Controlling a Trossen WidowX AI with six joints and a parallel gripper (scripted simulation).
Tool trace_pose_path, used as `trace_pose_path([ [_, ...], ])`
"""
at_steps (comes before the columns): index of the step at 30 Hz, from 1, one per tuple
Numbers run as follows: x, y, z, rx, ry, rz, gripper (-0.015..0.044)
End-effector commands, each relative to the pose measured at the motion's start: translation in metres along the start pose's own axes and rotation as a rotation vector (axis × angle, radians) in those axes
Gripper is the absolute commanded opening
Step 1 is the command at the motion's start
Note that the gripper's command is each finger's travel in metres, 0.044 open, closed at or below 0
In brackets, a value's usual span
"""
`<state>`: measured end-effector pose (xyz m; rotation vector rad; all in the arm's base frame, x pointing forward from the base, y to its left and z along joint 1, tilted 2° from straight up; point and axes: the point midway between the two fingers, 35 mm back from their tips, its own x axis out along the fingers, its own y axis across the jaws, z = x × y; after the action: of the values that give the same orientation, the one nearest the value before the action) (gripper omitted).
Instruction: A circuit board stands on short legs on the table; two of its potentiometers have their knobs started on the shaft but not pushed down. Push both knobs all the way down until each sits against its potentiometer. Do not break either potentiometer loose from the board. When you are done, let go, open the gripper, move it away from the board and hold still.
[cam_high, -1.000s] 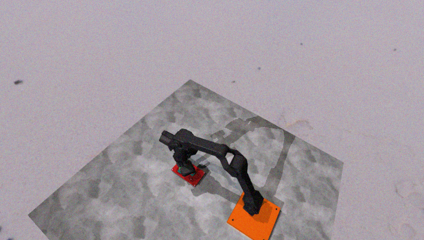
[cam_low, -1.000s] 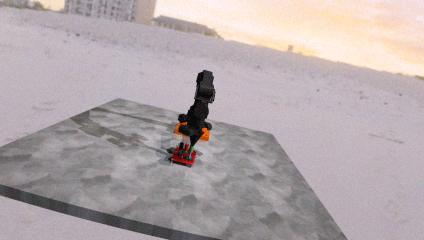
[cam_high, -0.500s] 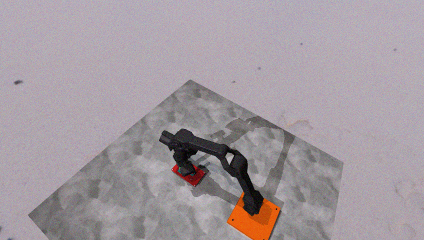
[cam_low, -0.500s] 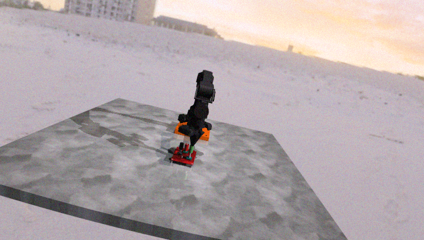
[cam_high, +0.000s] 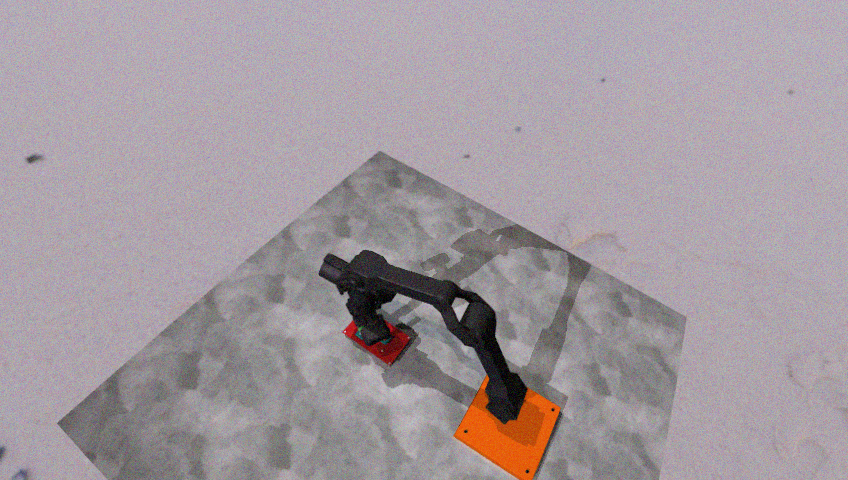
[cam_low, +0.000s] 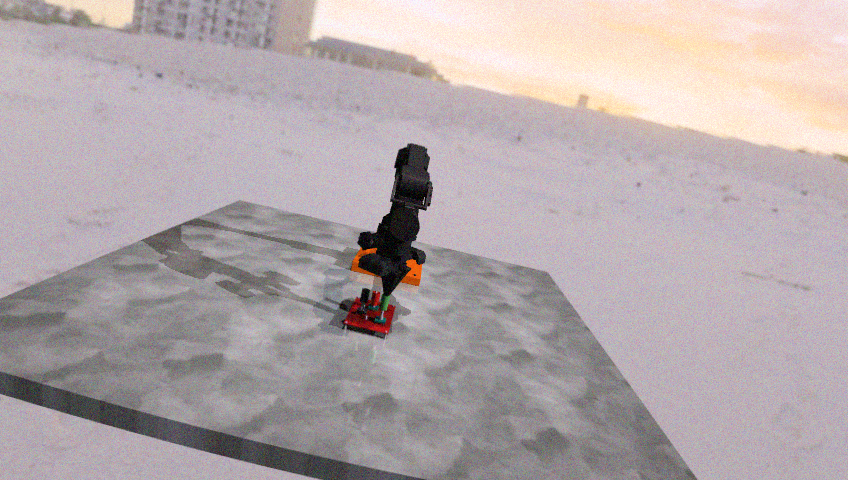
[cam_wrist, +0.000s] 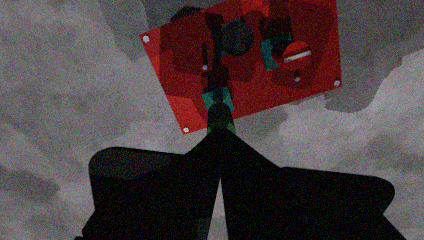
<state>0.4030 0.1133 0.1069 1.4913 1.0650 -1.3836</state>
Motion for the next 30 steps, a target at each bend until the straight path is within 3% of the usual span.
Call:
trace_pose_path([
  [1, 0.004, 0.0, 0.001, 0.004, -0.005, -0.001, 0.0],
  [30, 0.015, 0.0, 0.001, 0.004, -0.005, -0.001, 0.0],
])
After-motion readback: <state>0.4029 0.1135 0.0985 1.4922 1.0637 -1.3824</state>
